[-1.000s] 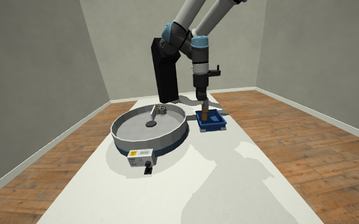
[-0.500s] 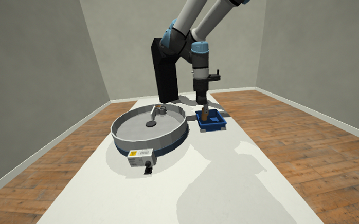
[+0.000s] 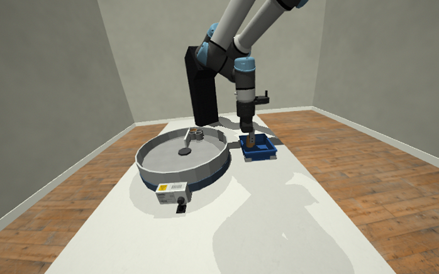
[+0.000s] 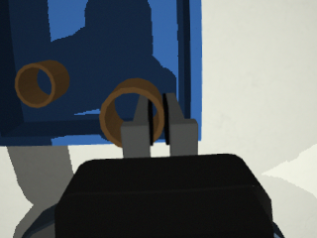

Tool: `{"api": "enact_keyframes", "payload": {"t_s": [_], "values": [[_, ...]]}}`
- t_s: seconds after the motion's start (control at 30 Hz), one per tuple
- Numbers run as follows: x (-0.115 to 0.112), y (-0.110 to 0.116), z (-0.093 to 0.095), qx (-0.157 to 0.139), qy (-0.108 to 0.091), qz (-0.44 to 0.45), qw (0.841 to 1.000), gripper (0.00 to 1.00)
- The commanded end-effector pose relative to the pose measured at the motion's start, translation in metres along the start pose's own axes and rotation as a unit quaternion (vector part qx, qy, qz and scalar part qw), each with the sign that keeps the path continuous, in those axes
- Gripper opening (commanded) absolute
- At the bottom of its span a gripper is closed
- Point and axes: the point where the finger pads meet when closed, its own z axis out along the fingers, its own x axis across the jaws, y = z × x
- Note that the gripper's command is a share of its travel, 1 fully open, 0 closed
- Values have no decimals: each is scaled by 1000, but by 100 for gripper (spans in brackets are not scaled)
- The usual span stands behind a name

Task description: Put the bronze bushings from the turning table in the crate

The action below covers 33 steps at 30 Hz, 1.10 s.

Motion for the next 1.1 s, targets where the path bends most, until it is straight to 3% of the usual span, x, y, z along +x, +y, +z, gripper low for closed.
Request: {"api": "enact_keyframes", "payload": {"t_s": [0.0,0.8,1.07], "values": [[1,0,6,0,1,0,1000,0],[1,-1,7,0,2,0,1000,0],[1,-1,16,0,2,0,1000,0]]}}
